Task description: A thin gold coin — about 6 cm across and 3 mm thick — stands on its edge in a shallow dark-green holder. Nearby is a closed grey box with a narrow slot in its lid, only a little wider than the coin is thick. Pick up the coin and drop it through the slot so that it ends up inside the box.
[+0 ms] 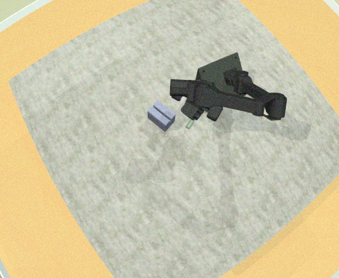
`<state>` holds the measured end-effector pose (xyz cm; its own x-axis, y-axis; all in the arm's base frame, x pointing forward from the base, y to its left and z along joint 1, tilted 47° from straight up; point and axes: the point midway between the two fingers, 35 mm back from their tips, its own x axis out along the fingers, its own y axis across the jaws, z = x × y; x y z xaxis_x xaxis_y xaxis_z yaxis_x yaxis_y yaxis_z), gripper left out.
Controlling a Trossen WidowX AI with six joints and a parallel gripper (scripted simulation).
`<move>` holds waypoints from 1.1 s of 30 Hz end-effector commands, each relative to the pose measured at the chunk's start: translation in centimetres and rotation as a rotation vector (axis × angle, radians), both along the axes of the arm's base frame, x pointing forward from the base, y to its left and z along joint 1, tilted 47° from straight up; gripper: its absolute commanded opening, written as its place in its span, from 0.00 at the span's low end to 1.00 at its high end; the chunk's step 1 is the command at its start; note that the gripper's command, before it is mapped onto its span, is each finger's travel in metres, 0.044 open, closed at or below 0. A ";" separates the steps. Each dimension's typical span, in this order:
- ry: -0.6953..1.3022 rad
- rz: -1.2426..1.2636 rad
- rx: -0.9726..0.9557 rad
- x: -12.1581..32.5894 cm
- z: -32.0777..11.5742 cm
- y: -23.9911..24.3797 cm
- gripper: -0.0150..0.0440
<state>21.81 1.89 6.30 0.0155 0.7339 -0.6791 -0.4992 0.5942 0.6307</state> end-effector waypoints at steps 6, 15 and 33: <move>-0.185 0.171 -0.008 0.0 0.4 -0.1 0.25; -0.413 0.383 -0.013 -0.1 0.5 0.0 0.25; -0.869 0.807 -0.022 -0.2 0.8 0.2 0.25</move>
<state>21.70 1.99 7.02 0.0190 0.7307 -0.6824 -0.9993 -0.0087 -0.0372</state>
